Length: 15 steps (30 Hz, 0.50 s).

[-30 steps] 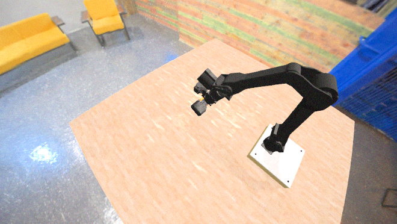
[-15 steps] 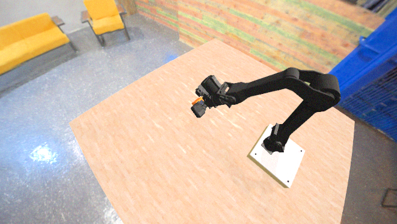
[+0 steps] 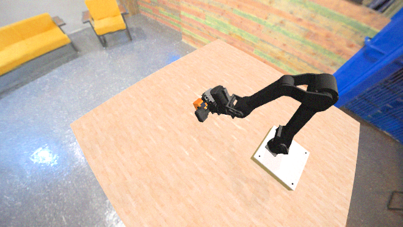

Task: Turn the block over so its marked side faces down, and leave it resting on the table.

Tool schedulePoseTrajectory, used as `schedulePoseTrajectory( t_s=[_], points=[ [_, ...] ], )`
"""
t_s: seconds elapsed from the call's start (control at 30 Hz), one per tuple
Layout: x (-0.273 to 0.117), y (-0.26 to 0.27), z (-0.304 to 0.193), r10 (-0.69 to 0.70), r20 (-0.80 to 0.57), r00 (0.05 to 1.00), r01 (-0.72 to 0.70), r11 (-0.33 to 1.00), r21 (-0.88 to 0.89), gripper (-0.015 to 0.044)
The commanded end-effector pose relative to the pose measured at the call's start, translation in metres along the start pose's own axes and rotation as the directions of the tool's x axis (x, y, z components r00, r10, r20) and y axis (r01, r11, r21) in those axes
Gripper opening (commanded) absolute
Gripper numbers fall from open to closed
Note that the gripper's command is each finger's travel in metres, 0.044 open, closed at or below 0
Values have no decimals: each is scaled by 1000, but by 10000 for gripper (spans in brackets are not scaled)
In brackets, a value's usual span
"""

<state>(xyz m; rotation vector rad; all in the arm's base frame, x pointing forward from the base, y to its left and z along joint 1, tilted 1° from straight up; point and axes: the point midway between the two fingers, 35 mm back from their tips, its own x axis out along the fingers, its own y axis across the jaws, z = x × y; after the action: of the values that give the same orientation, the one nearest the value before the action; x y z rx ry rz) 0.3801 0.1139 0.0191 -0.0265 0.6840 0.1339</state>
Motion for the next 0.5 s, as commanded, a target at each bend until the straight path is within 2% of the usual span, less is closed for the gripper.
schedulePoseTrajectory(
  t_s=[0.0, 0.23, 0.47],
  points=[
    [-1, -2, -10, -7, 41, 999, 7, 1000, -6, 0],
    [-9, -4, -14, -7, 147, 989, 8, 1000, -1, 0],
    [-12, -4, -12, -8, 188, 982, 8, 1000, 0, 0]
  ],
)
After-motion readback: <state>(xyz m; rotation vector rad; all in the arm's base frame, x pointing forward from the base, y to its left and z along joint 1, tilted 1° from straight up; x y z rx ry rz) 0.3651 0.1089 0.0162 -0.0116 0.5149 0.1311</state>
